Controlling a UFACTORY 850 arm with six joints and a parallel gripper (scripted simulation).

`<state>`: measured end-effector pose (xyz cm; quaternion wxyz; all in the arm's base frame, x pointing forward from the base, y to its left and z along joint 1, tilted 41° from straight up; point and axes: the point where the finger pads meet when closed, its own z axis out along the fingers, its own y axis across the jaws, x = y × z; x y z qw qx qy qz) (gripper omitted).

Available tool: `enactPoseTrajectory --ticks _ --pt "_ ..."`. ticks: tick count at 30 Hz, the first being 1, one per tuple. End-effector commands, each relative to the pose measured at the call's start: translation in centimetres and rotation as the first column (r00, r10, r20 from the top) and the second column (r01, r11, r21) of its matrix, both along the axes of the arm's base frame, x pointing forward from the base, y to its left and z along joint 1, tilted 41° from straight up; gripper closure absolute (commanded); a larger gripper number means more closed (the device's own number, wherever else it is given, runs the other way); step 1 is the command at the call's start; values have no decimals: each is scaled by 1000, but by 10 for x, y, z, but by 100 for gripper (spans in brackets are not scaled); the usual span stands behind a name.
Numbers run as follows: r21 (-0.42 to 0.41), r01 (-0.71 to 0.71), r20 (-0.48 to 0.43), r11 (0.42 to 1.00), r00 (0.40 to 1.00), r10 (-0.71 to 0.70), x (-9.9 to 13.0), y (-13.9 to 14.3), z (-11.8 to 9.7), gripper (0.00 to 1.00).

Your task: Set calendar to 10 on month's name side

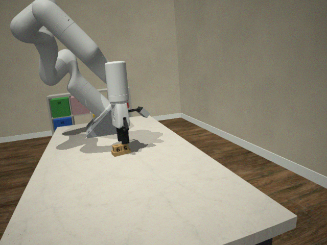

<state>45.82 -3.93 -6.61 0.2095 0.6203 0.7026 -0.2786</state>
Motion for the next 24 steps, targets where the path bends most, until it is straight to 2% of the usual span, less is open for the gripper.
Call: enactPoseTrajectory --ticks 1,24 --pt "0 -1 1 1000 1000 1 1 0 0 53" --pt "0 -1 1 1000 1000 1 0 -14 -16 53"
